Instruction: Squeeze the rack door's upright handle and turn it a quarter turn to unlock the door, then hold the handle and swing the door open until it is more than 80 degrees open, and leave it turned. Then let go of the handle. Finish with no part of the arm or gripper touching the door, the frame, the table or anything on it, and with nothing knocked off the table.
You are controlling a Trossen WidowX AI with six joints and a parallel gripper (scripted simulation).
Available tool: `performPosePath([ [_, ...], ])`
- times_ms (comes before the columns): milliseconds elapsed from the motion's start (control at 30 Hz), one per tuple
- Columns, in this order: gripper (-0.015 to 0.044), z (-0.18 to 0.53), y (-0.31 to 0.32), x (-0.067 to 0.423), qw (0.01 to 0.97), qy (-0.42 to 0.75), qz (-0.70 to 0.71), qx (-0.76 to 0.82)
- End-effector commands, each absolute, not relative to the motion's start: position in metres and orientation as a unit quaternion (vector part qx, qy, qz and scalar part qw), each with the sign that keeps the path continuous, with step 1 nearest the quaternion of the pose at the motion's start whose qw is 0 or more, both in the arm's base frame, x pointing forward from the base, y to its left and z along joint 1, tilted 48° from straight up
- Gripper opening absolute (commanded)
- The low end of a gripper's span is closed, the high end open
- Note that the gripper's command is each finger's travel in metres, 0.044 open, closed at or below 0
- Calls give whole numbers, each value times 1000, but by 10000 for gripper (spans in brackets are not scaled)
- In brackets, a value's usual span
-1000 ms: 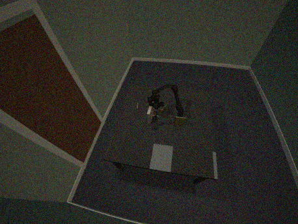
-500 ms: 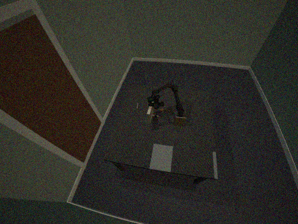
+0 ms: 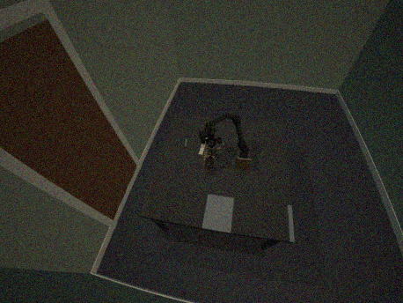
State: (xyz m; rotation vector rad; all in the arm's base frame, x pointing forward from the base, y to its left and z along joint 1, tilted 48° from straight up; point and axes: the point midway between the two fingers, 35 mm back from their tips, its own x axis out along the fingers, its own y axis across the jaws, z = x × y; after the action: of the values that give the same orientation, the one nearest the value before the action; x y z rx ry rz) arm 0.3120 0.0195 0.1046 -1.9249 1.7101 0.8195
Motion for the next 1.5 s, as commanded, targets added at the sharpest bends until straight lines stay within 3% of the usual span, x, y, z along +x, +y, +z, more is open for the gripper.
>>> performPosePath([
  [0, 91, 105, 19, 312, 216, 618, 296, -696],
  [400, 13, 105, 19, 312, 216, 618, 296, -696],
  [1467, 13, 92, 29, 286, 391, 674, 123, -614],
])
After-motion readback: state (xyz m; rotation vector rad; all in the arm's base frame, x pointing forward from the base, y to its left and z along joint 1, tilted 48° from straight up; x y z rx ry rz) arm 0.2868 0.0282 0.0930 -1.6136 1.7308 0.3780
